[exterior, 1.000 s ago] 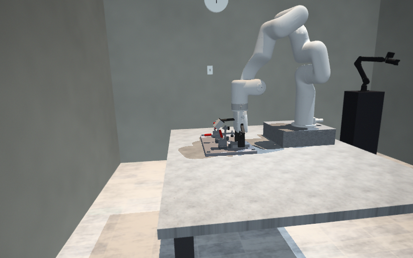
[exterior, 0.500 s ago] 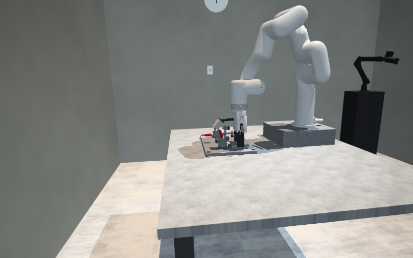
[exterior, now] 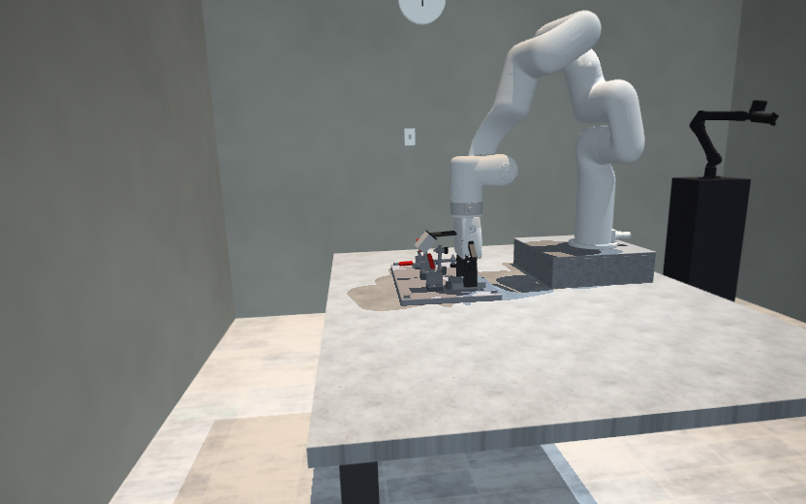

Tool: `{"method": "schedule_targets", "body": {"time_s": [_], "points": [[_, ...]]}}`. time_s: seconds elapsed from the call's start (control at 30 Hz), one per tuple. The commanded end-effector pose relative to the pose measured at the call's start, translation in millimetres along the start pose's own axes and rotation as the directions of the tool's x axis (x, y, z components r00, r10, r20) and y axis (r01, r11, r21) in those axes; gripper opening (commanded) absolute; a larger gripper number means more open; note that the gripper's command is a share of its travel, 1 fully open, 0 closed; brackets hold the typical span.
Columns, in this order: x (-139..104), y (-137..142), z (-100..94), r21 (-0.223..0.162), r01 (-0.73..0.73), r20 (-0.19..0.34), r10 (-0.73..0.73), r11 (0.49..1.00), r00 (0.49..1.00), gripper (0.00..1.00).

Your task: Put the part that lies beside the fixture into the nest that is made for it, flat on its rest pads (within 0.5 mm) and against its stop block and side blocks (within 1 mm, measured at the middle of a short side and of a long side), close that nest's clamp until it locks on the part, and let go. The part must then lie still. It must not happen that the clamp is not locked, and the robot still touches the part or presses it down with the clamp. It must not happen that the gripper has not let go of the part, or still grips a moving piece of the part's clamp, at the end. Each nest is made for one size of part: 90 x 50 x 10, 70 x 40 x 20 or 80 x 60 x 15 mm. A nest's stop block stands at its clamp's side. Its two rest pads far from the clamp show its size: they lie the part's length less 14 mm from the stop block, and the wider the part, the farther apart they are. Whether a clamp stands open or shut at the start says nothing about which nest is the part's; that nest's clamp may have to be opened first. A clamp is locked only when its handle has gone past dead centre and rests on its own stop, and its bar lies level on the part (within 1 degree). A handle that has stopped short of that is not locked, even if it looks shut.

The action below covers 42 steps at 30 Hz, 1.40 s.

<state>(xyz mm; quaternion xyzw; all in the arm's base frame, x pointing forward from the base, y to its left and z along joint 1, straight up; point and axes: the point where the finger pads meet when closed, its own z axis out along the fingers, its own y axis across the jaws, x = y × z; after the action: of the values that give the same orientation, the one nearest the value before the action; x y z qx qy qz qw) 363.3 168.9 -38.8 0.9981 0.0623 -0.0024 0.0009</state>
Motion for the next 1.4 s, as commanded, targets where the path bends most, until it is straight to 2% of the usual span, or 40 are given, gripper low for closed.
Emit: {"method": "schedule_targets", "body": {"time_s": [0.0,1.13,1.37], "points": [[1.0,-0.3,-0.8,0.001,0.000,-0.002,0.000,1.000,1.000,1.00],[1.0,-0.3,-0.9,0.001,0.000,-0.002,0.000,1.000,1.000,1.00],[1.0,-0.3,-10.1,0.001,0.000,-0.002,0.000,1.000,1.000,1.00]]}}
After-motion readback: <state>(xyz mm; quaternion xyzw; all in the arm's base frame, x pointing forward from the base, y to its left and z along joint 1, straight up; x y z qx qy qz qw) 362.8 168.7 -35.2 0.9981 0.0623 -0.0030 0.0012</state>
